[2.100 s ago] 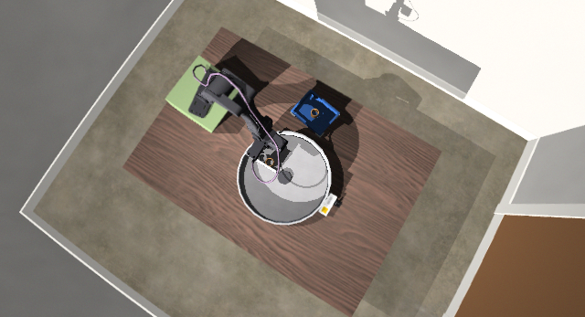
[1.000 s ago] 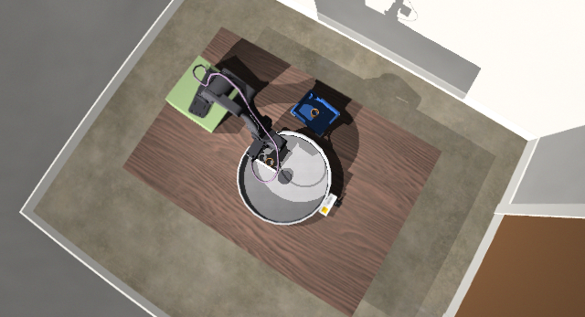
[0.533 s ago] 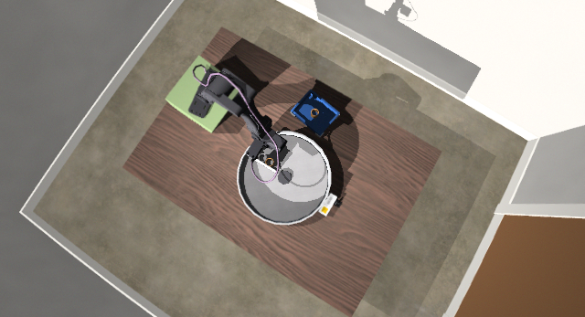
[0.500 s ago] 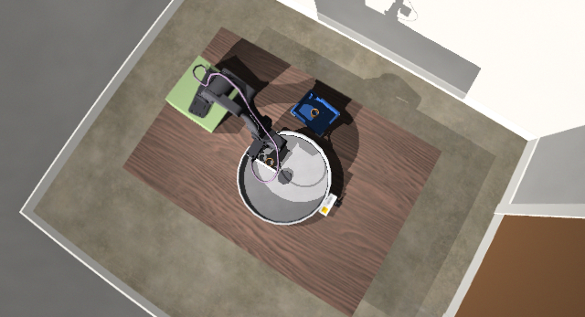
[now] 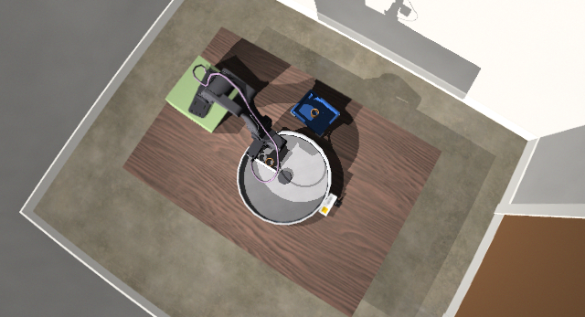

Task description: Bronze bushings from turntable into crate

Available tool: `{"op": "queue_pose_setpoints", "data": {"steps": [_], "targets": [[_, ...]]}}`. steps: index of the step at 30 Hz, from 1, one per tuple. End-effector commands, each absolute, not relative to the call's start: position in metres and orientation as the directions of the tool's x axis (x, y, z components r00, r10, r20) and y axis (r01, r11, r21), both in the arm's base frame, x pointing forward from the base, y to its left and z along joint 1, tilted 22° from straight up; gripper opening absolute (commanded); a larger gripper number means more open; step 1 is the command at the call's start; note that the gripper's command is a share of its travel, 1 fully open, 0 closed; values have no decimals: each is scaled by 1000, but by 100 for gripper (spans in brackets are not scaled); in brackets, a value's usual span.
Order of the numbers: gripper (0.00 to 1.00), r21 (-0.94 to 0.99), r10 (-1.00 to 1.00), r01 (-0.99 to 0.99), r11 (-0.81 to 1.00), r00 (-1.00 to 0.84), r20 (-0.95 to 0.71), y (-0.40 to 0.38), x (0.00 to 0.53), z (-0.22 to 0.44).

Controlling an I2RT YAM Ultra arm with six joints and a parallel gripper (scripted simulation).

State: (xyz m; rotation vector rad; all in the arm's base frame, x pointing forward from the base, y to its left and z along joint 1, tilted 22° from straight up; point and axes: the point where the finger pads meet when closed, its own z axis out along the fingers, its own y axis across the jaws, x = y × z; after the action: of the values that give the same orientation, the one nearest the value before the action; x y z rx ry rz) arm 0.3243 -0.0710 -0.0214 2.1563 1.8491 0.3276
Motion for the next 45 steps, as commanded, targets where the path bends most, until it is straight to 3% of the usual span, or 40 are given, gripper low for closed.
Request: {"op": "queue_pose_setpoints", "data": {"steps": [1, 45], "targets": [[15, 407, 986, 903, -140, 165, -27, -81, 338, -1], [15, 411, 987, 901, -137, 161, -26, -83, 349, -10]]}}
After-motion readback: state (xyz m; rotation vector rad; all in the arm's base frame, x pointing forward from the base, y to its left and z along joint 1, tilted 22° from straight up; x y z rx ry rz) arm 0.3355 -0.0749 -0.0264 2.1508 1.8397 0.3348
